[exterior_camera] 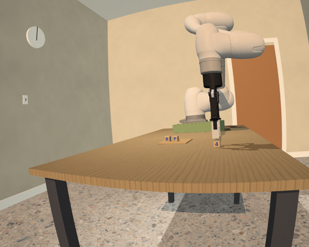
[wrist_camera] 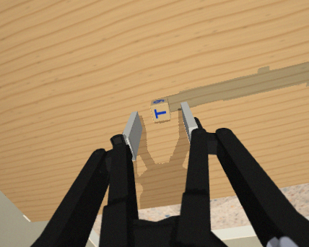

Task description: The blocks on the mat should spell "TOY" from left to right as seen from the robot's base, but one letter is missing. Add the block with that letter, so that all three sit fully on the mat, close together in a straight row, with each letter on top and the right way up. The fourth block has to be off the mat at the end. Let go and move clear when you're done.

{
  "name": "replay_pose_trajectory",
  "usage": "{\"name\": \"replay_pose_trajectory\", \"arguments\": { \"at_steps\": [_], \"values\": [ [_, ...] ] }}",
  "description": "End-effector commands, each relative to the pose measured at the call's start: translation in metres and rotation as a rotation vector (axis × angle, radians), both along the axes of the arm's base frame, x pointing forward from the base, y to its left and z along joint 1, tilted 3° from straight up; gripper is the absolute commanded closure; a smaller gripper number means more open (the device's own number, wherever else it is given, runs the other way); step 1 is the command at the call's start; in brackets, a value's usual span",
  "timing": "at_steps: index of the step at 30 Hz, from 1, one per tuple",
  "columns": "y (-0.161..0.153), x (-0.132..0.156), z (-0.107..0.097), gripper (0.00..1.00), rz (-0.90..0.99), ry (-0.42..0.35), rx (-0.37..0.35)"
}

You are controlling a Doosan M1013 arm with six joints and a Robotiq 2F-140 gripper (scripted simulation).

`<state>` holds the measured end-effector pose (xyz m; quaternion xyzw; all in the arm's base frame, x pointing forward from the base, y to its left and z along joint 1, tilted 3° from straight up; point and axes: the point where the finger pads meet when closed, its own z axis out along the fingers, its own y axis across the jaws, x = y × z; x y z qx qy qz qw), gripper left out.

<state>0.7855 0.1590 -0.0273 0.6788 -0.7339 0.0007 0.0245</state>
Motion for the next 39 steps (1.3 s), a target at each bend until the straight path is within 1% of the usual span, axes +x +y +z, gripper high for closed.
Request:
{"name": "replay_pose_trajectory", "arguments": {
  "at_steps": [1,31,39],
  "values": [
    [0.0016,-0.0038,-0.0020,0.63,0.001,0.004,-0.001],
    [0.0016,-0.0038,-0.0021,0.63,0.001,0.004,-0.001],
    [0.0014,-0.0040,-0.0075,0.63,0.001,0.004,-0.001]
  ]
}}
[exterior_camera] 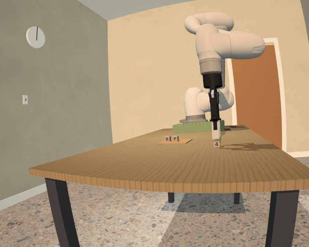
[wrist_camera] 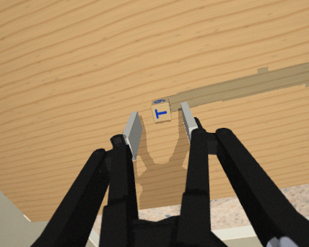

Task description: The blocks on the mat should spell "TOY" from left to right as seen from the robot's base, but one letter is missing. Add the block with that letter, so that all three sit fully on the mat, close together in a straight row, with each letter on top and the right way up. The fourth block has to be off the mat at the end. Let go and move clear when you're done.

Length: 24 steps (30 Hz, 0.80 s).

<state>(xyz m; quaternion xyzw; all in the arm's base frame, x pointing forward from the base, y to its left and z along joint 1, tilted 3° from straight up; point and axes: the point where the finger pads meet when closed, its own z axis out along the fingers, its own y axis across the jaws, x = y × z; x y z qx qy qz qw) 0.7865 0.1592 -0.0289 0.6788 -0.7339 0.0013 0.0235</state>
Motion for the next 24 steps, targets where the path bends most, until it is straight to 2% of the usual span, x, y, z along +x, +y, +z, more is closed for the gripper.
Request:
{"name": "replay_pose_trajectory", "arguments": {
  "at_steps": [1,14,24],
  "values": [
    [0.001,-0.005,-0.006,0.63,0.001,0.006,-0.001],
    [0.000,-0.006,-0.029,0.63,0.001,0.006,-0.001],
    [0.000,-0.006,-0.033,0.63,0.001,0.006,-0.001]
  ]
}}
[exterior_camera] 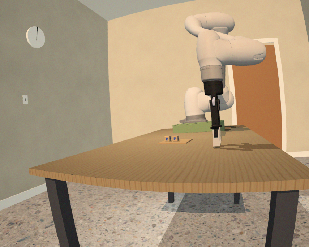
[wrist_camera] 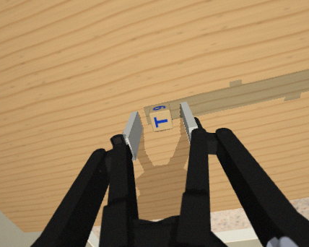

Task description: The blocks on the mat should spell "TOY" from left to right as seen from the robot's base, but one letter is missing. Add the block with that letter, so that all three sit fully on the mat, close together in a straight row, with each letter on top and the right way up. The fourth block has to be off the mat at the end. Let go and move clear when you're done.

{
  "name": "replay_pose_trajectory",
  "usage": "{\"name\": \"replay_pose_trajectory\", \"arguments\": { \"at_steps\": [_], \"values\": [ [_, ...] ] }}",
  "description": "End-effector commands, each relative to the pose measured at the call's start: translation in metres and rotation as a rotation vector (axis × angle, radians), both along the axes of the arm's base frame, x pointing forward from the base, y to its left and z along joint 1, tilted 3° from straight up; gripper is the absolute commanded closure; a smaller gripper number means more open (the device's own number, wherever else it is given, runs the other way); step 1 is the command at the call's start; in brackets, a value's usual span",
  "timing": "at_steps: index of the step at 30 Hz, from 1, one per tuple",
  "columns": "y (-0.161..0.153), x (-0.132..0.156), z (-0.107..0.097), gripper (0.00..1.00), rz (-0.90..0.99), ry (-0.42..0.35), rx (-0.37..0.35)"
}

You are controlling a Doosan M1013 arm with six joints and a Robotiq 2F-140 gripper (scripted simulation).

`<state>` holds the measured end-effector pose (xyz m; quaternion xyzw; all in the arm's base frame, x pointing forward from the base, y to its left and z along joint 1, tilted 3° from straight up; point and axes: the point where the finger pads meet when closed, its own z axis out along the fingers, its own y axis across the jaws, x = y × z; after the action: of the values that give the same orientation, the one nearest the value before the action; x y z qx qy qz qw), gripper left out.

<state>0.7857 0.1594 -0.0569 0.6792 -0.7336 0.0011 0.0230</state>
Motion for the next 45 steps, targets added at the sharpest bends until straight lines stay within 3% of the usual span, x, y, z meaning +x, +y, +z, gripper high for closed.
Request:
{"name": "replay_pose_trajectory", "arguments": {
  "at_steps": [1,34,35,45],
  "values": [
    [0.0001,-0.0053,-0.0048,0.63,0.000,0.007,-0.002],
    [0.0001,-0.0053,-0.0048,0.63,0.000,0.007,-0.002],
    [0.0001,-0.0053,-0.0048,0.75,0.000,0.007,-0.002],
    [0.0001,-0.0053,-0.0048,0.75,0.000,0.007,-0.002]
  ]
}}
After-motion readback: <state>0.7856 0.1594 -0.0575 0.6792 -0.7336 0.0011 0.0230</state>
